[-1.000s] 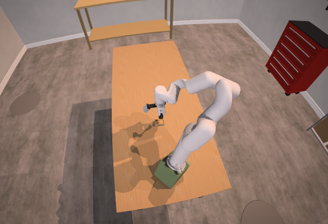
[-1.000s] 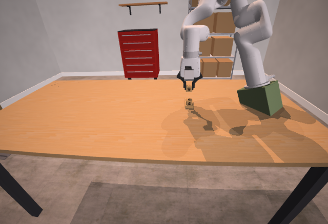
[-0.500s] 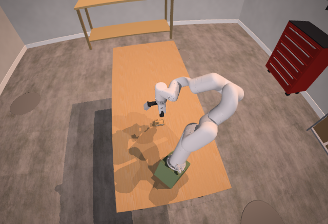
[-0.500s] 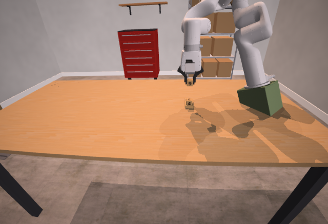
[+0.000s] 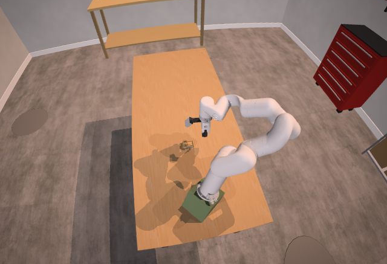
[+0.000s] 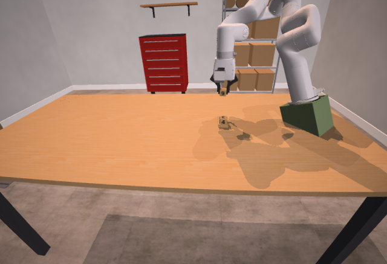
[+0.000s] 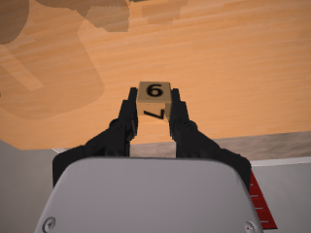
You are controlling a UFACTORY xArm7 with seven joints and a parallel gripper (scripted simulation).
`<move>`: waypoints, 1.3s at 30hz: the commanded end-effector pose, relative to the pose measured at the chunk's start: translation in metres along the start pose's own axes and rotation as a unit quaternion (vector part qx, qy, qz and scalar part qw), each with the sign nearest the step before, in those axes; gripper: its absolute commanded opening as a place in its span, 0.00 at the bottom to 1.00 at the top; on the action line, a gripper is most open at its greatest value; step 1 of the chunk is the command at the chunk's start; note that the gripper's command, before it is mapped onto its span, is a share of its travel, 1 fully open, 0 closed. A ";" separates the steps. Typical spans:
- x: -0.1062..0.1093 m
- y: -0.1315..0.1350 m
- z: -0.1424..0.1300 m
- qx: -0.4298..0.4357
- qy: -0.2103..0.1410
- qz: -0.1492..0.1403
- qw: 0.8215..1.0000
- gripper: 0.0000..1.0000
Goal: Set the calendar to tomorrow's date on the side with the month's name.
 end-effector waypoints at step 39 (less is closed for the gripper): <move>-0.091 0.001 -0.003 0.000 0.001 -0.002 1.000 0.29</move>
Point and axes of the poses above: the point where the finger pads meet when closed, its own x axis back along the fingers, its own y axis across the jaws, z = x × y, the point moved 9 cm from there along x, back along the fingers, and after that the axes turned 14 degrees about x, right-handed, at the moved point
